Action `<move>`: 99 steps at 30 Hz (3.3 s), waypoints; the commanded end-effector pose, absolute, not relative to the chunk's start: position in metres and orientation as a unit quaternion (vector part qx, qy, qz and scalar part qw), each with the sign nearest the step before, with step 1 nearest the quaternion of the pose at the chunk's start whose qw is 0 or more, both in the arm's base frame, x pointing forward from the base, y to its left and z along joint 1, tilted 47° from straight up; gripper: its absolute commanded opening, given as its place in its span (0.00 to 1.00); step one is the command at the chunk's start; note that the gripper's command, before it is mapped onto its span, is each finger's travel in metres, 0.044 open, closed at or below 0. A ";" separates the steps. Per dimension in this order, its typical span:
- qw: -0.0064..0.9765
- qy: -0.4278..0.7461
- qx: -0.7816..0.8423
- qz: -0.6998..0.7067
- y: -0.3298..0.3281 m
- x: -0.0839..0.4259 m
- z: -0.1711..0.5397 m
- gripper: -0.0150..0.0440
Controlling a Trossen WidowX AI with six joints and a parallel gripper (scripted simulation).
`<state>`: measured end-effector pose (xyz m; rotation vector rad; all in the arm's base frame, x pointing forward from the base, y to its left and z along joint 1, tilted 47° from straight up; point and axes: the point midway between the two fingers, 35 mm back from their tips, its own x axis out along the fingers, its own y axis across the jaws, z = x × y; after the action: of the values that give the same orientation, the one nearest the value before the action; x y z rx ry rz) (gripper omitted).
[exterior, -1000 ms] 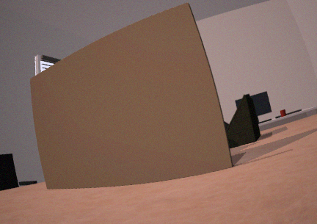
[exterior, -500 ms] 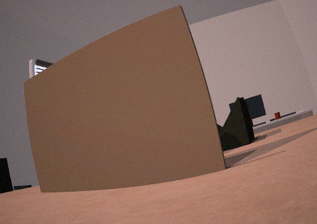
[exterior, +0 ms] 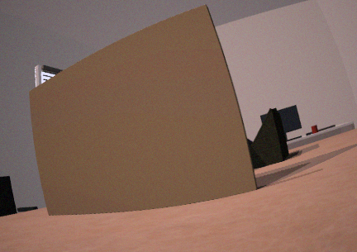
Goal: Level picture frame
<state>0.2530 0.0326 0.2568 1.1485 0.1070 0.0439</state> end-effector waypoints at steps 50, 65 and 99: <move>0.833 0.052 0.550 0.017 0.030 0.203 0.268 0.69; 0.833 0.052 0.550 0.017 0.030 0.203 0.268 0.69; 0.841 0.052 0.538 0.020 0.032 0.220 0.262 0.69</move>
<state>0.2078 0.0308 0.2712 1.1623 0.0966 0.0507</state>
